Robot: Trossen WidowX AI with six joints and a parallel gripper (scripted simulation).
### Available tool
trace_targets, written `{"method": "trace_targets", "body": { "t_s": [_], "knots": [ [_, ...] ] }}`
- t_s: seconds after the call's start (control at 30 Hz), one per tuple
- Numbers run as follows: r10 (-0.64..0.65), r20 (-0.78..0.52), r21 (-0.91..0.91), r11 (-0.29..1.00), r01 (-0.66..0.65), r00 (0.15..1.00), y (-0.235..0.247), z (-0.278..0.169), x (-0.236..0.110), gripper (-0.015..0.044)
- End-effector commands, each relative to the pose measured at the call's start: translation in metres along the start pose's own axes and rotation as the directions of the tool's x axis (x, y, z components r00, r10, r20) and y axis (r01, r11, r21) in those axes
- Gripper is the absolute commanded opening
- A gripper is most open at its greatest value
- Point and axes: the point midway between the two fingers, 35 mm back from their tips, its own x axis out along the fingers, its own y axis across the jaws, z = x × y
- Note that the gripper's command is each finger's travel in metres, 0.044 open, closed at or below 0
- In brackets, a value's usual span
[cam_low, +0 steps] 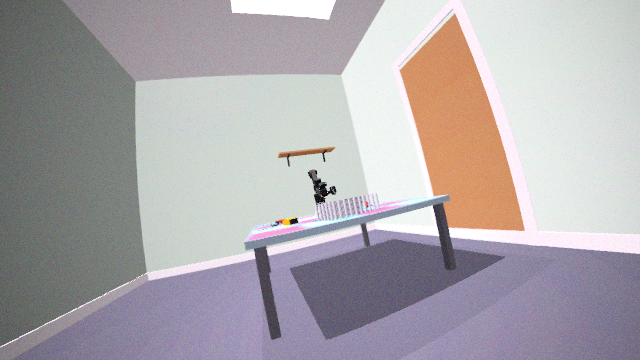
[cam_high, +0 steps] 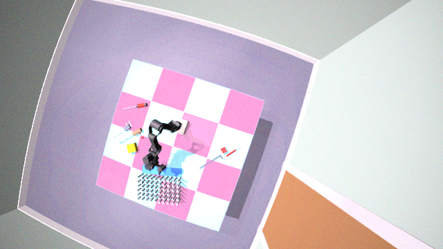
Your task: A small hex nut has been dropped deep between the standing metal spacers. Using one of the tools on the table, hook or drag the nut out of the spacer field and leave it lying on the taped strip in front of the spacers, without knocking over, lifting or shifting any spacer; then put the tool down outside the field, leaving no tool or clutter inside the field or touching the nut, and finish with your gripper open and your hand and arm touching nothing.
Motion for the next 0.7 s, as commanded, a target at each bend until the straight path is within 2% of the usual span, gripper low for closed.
{"method": "trace_targets", "body": {
  "t_s": [0.0,0.33,0.37,0.43,0.53,0.67],
  "knots": [
    [-0.007,-0.002,-0.003,1.0,0.006,1.0,-0.001,-0.001,0.0,0.044],
    [-0.007,-0.002,-0.003,1.0,0.006,1.0,-0.001,-0.001,0.0,0.044],
    [-0.011,-0.005,0.016,1.0,0.011,1.0,-0.004,-0.001,0.0,0.044],
    [-0.05,-0.029,0.168,0.984,0.054,0.998,-0.023,0.001,-0.001,0.044],
    [-0.133,-0.085,0.5,0.851,0.158,0.987,-0.068,0.005,-0.009,0.044],
    [-0.229,-0.161,0.836,0.485,0.257,0.96,-0.125,0.007,-0.03,0.044]
  ]
}}
